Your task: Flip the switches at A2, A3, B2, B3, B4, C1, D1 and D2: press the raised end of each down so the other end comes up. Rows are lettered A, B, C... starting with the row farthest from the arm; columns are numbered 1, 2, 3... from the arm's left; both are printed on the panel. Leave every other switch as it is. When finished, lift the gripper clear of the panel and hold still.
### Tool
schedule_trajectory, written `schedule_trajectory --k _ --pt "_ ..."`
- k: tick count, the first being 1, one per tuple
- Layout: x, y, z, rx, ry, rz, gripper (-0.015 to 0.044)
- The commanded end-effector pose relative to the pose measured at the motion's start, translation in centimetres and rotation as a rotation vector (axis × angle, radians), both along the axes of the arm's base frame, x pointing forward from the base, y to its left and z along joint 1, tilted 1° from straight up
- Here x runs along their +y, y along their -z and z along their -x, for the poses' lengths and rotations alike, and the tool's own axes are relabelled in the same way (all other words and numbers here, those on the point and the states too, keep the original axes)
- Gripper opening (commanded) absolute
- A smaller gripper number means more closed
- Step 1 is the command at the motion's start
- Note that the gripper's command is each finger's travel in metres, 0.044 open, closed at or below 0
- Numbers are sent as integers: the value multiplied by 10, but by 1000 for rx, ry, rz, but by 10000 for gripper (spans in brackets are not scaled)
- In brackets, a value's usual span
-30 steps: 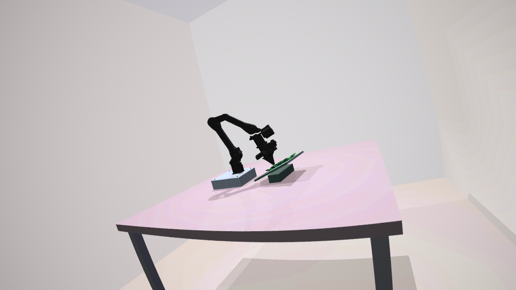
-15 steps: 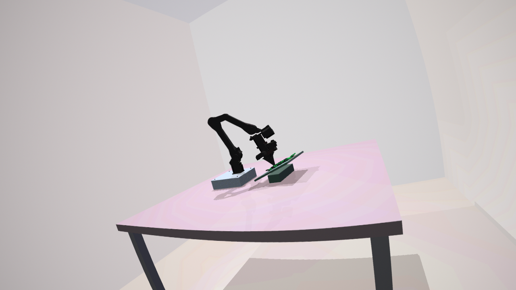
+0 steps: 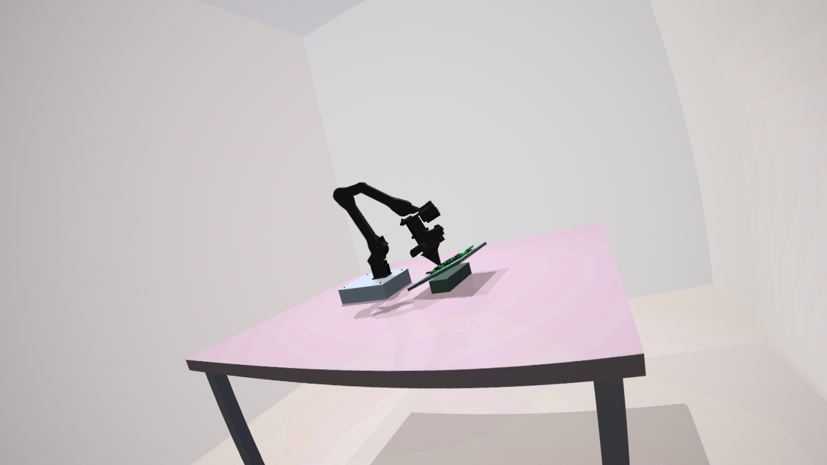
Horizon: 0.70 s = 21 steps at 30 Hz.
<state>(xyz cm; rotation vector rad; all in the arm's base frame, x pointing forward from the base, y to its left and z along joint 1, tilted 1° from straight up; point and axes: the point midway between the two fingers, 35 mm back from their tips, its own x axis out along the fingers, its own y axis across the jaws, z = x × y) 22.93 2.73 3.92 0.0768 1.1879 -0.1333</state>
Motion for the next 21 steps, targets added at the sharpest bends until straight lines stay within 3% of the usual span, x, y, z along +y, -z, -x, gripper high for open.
schedule_trajectory --k 1,12,18,21 --pt "0 2 0 6 -8 0 0" --pt "0 3 -1 6 -8 0 0" --pt "4 -57 19 31 -7 -4 0" --pt "4 -59 21 33 -8 -4 0"
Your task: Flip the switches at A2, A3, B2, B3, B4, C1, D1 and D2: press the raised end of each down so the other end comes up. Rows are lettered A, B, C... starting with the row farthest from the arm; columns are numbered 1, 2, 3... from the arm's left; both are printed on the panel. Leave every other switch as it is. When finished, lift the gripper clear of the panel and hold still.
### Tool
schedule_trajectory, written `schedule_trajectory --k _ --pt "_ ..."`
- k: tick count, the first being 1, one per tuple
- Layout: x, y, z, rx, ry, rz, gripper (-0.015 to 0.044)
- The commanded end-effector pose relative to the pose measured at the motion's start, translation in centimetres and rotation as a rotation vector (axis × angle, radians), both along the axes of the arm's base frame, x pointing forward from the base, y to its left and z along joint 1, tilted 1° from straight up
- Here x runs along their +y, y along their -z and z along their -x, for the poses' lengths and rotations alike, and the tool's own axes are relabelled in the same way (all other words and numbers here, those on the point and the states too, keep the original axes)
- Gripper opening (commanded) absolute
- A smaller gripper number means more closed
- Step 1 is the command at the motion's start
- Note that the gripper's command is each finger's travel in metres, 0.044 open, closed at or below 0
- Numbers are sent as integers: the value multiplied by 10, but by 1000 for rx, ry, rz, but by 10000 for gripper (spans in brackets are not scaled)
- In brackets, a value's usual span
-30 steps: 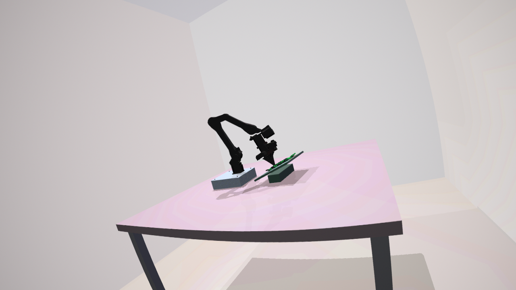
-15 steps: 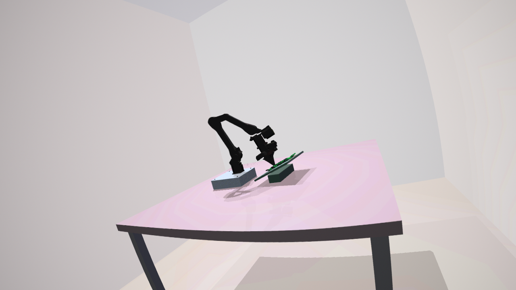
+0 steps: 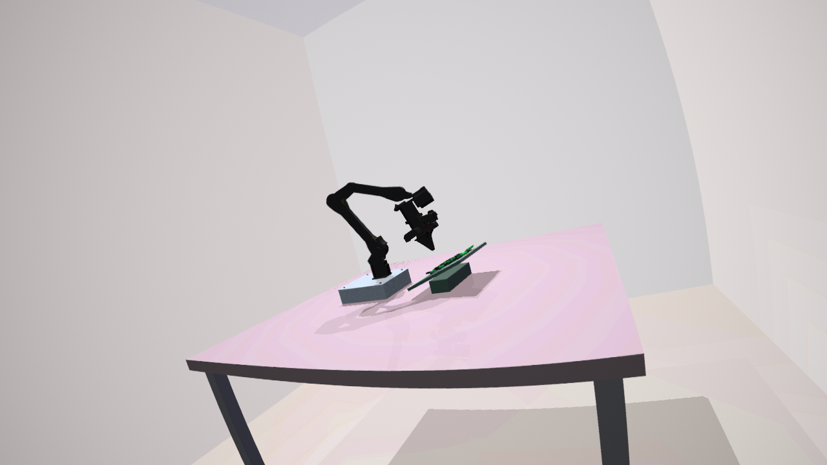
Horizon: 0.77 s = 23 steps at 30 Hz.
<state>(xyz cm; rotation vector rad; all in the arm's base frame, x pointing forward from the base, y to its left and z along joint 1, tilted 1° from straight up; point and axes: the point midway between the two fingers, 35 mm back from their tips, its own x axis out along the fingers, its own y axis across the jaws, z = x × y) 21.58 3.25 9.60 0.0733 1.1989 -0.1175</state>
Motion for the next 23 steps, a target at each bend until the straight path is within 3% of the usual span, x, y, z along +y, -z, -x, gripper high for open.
schedule_trajectory --k 1,9,23 --pt "-1 -2 7 22 7 2 0" --pt "-44 -33 -49 17 7 7 0" --pt "-46 -33 -50 17 7 7 0"
